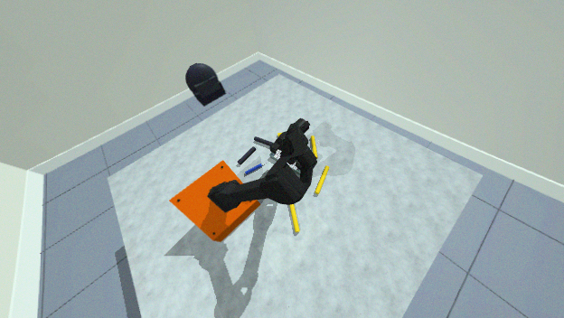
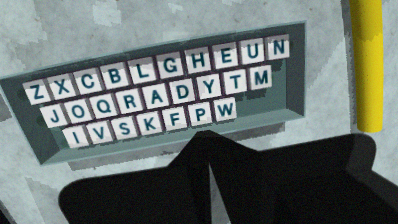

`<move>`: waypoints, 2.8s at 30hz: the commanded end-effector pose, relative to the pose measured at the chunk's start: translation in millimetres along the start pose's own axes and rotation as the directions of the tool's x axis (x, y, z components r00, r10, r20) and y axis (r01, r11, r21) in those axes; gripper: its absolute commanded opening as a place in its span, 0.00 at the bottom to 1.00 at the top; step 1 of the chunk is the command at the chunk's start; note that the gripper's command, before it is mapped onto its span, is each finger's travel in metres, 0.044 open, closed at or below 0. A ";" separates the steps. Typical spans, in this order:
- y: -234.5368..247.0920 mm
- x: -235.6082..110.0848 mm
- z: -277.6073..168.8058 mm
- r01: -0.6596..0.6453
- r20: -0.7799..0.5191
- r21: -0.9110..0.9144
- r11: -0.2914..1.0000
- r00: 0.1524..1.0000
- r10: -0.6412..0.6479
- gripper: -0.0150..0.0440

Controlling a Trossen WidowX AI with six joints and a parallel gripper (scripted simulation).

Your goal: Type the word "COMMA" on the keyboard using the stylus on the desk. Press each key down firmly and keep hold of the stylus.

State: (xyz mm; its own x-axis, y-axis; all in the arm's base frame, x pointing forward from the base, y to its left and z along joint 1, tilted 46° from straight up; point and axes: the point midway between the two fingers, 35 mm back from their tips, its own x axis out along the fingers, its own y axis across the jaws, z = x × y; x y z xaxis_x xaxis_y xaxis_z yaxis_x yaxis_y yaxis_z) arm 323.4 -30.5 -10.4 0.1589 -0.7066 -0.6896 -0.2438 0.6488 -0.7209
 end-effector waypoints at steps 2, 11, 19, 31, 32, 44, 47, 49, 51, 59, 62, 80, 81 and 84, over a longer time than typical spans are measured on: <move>63.2 0.5 -5.4 -0.005 -0.005 -0.026 1.000 1.000 0.004 0.25; 65.8 0.6 -5.8 -0.004 -0.005 -0.025 1.000 1.000 0.004 0.25; 66.0 -59.8 -5.1 -0.007 -0.005 -0.025 1.000 1.000 0.007 0.25; 73.5 -51.3 -8.0 -0.026 -0.037 0.003 1.000 0.999 0.027 0.43; 82.3 -45.6 -15.3 -0.050 -0.089 0.049 0.998 0.995 0.054 0.48; 134.0 -20.5 -74.9 -0.003 -0.467 0.379 0.925 0.862 0.195 0.51; 133.3 -20.5 -74.5 -0.003 -0.467 0.379 0.925 0.863 0.195 0.51; 133.3 -19.8 -74.5 -0.003 -0.467 0.379 0.925 0.863 0.195 0.51; 133.3 -18.2 -74.5 -0.003 -0.467 0.379 0.925 0.863 0.195 0.51; 133.2 -11.4 -74.6 -0.003 -0.467 0.379 0.925 0.863 0.194 0.51; 133.2 -9.1 -74.6 -0.003 -0.467 0.379 0.925 0.863 0.194 0.51; 133.1 3.7 -74.8 -0.002 -0.467 0.379 0.925 0.863 0.193 0.51; 133.2 4.3 -74.8 -0.002 -0.468 0.379 0.925 0.863 0.193 0.51; 133.3 6.7 -74.9 -0.002 -0.468 0.379 0.925 0.863 0.193 0.51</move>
State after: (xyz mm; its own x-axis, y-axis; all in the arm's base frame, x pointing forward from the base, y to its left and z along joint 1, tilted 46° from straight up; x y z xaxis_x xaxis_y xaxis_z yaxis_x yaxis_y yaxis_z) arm 220.4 33.1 -103.6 -0.3566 -0.6125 -0.7055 0.1439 0.7101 -0.6892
